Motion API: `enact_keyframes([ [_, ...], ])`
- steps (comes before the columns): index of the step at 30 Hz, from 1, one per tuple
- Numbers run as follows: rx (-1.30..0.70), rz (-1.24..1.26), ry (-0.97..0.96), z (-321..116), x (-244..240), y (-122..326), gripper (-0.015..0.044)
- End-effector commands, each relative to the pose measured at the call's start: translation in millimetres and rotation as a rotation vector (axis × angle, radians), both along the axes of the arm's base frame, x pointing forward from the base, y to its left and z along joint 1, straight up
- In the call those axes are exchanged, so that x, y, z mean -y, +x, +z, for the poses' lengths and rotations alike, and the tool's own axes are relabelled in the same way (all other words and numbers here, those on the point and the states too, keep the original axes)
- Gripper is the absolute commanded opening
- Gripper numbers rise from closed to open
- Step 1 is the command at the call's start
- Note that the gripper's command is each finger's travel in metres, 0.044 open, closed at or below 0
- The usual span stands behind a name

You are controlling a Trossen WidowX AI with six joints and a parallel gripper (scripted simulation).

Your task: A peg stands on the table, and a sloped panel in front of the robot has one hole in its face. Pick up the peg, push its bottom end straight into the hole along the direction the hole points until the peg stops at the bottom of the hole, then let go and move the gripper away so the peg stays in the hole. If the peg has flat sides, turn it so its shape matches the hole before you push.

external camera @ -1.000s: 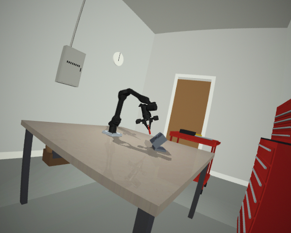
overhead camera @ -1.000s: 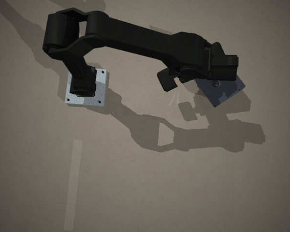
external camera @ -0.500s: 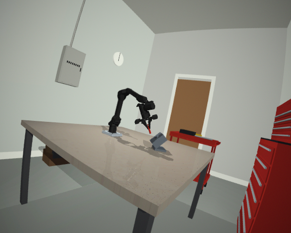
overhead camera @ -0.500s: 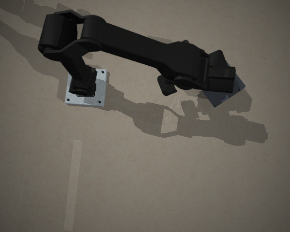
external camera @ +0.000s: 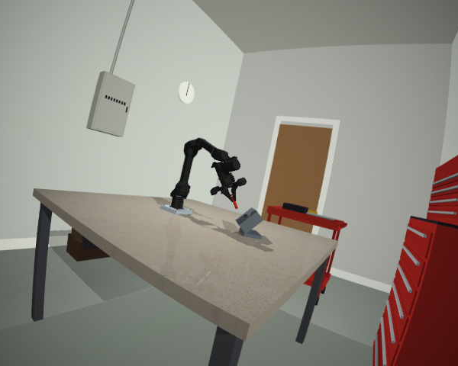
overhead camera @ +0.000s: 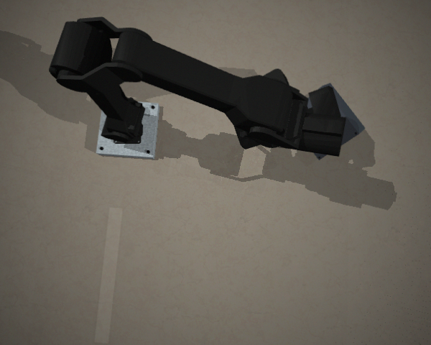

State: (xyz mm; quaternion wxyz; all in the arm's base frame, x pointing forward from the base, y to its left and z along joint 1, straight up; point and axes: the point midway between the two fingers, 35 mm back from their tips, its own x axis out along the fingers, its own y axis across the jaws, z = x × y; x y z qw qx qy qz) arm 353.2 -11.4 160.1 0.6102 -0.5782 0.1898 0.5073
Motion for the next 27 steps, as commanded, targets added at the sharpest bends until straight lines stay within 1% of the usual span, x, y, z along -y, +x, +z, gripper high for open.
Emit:
enact_keyframes([
  [1, 0.018, -0.019, 0.018, 3, 4, -1, 0.0],
  [27, 0.109, -0.127, 0.109, 14, 36, -1, 0.0],
])
